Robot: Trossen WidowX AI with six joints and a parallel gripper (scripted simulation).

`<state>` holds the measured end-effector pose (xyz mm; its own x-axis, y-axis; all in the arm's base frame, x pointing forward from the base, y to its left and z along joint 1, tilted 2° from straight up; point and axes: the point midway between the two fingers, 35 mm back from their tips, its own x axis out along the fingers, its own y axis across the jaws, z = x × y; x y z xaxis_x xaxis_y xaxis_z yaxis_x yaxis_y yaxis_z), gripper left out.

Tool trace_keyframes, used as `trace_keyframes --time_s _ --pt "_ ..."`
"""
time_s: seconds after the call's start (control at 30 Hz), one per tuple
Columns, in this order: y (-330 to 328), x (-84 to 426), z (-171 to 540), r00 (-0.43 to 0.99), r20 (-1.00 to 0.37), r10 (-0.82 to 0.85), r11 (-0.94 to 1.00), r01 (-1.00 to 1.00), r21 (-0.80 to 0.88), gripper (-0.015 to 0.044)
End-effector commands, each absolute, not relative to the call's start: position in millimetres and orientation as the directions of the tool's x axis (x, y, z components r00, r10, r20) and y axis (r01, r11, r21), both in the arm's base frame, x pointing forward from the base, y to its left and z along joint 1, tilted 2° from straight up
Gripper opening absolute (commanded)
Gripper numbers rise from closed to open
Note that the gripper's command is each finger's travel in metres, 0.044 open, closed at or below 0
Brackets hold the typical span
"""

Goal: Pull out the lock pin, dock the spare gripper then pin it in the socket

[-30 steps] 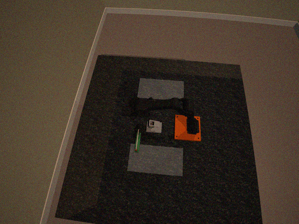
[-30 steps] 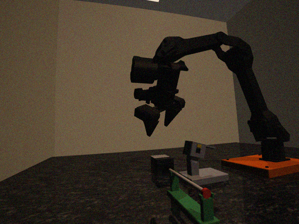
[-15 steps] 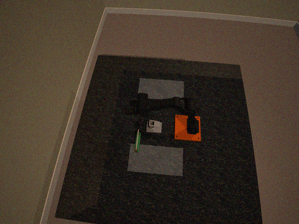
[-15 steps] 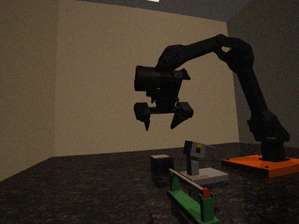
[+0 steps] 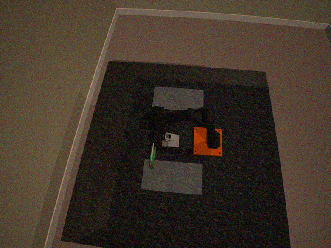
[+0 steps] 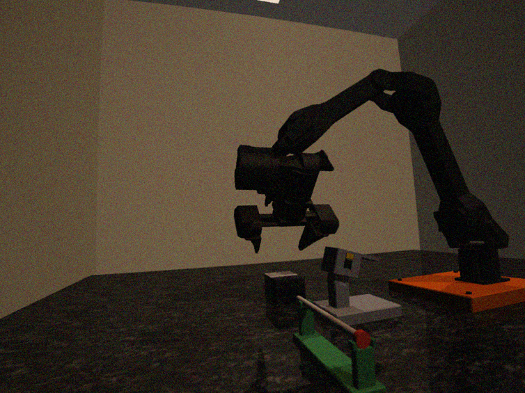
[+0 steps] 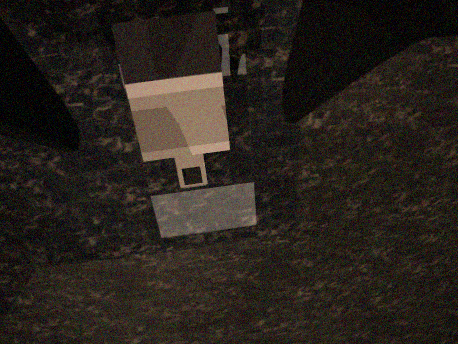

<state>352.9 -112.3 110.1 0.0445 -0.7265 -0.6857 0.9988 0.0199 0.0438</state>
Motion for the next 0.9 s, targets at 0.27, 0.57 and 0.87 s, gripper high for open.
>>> trace_keyframes --time_s 0.27,0.57,0.87 --pt "-113 352 78 0.038 -0.683 -0.73 0.022 0.999 0.031 0.044" --pt "-114 352 64 0.038 -0.683 -0.73 0.022 0.999 0.031 0.044" --pt "-114 352 49 0.038 -0.683 -0.73 0.022 0.999 0.031 0.044"
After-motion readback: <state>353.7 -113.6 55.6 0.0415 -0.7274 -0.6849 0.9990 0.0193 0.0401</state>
